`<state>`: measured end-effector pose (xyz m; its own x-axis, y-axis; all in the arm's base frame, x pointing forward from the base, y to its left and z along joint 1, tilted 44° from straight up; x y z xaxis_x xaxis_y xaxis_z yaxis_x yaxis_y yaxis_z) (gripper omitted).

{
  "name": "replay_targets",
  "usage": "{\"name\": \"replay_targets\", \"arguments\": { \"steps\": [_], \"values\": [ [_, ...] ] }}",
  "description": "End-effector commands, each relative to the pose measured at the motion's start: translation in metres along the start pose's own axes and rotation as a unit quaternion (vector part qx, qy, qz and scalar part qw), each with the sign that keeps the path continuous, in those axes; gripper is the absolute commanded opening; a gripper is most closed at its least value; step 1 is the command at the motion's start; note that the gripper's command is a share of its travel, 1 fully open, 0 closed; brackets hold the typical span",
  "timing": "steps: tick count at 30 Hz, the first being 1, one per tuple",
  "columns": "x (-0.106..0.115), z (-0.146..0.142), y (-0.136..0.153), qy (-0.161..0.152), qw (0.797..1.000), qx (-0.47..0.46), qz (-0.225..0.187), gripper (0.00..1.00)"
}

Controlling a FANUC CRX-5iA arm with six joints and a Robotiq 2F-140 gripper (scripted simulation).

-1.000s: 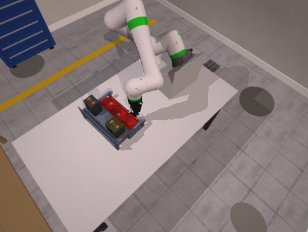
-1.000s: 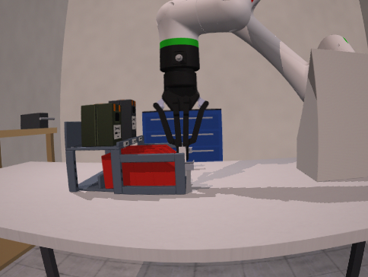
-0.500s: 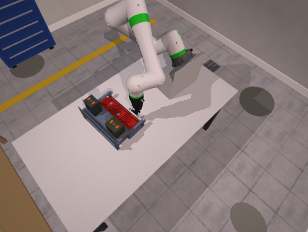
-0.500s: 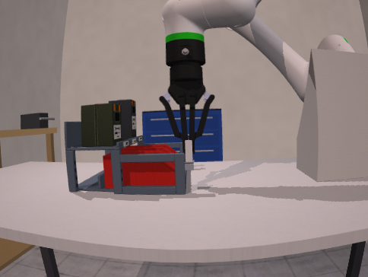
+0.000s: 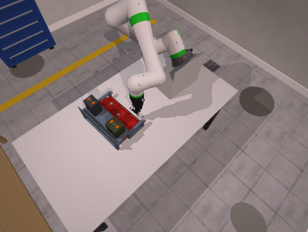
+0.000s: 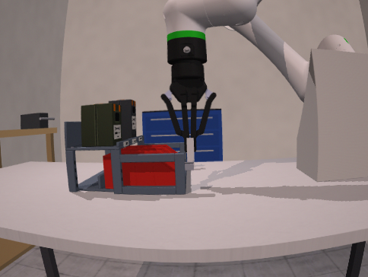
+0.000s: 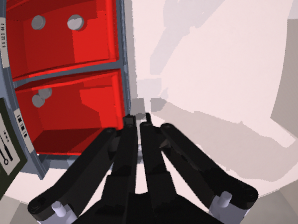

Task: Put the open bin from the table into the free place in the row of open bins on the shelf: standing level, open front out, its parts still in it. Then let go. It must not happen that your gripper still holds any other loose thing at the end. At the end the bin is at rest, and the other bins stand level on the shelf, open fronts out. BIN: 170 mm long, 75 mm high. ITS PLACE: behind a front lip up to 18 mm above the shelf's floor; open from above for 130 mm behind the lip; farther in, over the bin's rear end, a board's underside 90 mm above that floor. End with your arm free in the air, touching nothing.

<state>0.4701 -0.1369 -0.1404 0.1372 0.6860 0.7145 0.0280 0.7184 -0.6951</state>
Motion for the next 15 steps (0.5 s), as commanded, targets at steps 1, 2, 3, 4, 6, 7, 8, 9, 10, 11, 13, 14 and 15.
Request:
{"name": "replay_targets", "arguments": {
  "steps": [1, 2, 3, 4, 6, 7, 8, 9, 10, 11, 13, 14, 15],
  "values": [
    [0.002, 0.000, 0.000, 0.000, 1.000, 0.000, 0.000, 0.00],
    [0.004, 0.000, 0.000, 0.000, 1.000, 0.000, 0.000, 0.00],
    [0.006, 0.000, 0.000, 0.000, 1.000, 0.000, 0.000, 0.00],
    [0.008, 0.000, 0.000, 0.000, 1.000, 0.000, 0.000, 0.00],
    [0.013, 0.000, 0.000, 0.000, 1.000, 0.000, 0.000, 0.00],
    [0.016, 0.000, 0.000, 0.000, 1.000, 0.000, 0.000, 0.00],
    [0.019, 0.000, 0.000, 0.000, 1.000, 0.000, 0.000, 0.00],
    [0.023, 0.000, 0.000, 0.000, 1.000, 0.000, 0.000, 0.00],
    [0.026, 0.000, 0.000, 0.000, 1.000, 0.000, 0.000, 0.00],
    [0.026, 0.000, 0.000, 0.000, 1.000, 0.000, 0.000, 0.00],
    [0.030, 0.000, 0.000, 0.000, 1.000, 0.000, 0.000, 0.00],
    [0.033, 0.000, 0.000, 0.000, 1.000, 0.000, 0.000, 0.00],
    [0.037, 0.000, 0.000, 0.000, 1.000, 0.000, 0.000, 0.00]
  ]
}}
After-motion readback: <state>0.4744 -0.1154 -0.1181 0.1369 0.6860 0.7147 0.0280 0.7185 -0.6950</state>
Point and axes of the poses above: the point where the finger pads meet when closed, its own x axis back along the fingers, its own z axis across the jaws, y = z × x, the point moved 2 cm from there along x, back along the fingers
